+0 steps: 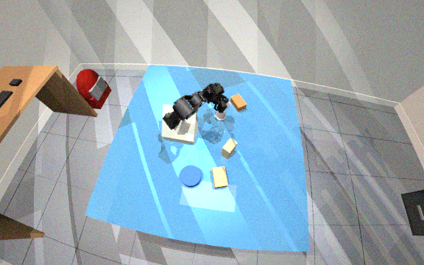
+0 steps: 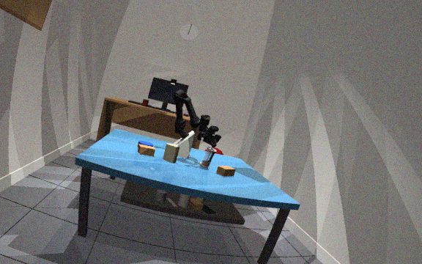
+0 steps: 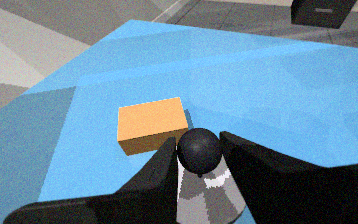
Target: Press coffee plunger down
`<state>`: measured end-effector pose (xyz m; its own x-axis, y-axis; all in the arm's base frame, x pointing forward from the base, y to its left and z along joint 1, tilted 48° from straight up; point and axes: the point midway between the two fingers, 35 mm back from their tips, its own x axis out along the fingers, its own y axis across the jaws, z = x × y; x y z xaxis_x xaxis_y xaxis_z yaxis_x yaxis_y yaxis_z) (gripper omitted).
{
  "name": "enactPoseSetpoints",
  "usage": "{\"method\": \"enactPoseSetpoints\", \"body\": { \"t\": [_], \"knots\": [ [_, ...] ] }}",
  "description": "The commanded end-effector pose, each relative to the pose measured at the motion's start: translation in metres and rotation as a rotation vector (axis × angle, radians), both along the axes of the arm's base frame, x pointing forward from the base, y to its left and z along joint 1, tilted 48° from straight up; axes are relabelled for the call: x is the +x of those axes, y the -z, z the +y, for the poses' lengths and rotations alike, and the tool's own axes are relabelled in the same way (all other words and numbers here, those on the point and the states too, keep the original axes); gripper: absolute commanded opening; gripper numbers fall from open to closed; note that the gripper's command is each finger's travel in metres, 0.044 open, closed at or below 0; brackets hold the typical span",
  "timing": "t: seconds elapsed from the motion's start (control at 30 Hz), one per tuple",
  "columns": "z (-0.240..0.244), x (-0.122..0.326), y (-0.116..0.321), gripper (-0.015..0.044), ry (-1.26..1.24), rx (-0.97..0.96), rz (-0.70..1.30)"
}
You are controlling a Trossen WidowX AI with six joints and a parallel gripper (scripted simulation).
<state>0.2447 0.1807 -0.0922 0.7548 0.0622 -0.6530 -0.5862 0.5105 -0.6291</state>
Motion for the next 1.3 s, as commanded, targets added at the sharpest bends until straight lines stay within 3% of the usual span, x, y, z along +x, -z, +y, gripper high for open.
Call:
{"method": "enactPoseSetpoints", "body": {
  "t": [0.0, 0.37, 0.57, 0.87, 1.27],
  "knots": [
    [0.0, 0.0, 0.0, 0.0167, 0.0, -0.001, 0.001],
    [0.0, 0.0, 0.0, 0.044, 0.0, -0.001, 0.001],
    [0.008, -0.004, -0.01, 0.044, 0.002, -0.001, 0.006],
    [0.036, -0.035, -0.069, 0.044, 0.008, -0.011, 0.009],
    [0.035, -0.036, -0.069, 0.044, 0.008, -0.011, 0.009]
  ]
}}
